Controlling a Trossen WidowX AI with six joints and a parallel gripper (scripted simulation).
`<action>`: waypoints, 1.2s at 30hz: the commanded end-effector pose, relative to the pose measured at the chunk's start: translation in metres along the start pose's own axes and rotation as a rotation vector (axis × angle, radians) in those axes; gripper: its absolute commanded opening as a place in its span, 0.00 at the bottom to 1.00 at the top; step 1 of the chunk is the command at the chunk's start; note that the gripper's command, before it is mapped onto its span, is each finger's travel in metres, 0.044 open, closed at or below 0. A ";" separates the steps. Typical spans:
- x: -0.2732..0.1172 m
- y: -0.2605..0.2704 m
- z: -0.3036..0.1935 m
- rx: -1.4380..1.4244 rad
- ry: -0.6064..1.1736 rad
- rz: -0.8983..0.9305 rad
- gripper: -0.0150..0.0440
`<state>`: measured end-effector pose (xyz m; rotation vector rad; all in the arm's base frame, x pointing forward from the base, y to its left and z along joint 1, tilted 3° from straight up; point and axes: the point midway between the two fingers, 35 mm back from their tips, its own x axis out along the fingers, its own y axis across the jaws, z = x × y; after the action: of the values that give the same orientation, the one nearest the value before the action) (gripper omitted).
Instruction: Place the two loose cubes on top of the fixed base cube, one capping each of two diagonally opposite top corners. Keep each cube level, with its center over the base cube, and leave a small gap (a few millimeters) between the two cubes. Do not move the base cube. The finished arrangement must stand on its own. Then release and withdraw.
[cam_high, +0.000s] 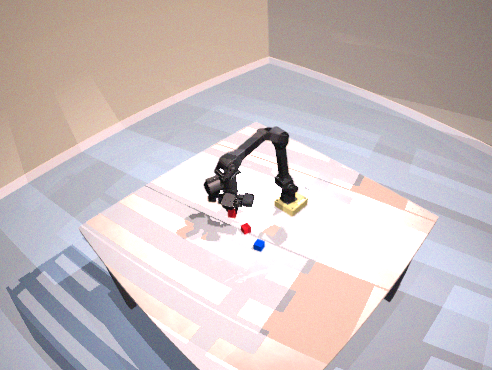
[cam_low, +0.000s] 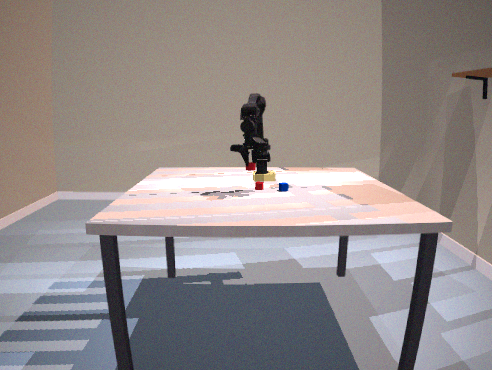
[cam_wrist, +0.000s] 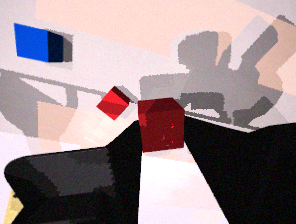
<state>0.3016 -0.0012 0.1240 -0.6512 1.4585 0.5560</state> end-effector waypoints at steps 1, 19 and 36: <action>0.005 0.010 0.007 0.084 0.006 0.002 0.43; 0.015 0.058 0.041 0.448 0.005 0.006 0.43; 0.025 0.108 0.063 0.793 0.006 0.009 0.43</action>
<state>0.2771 0.1111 0.0963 -0.0625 1.5303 0.0078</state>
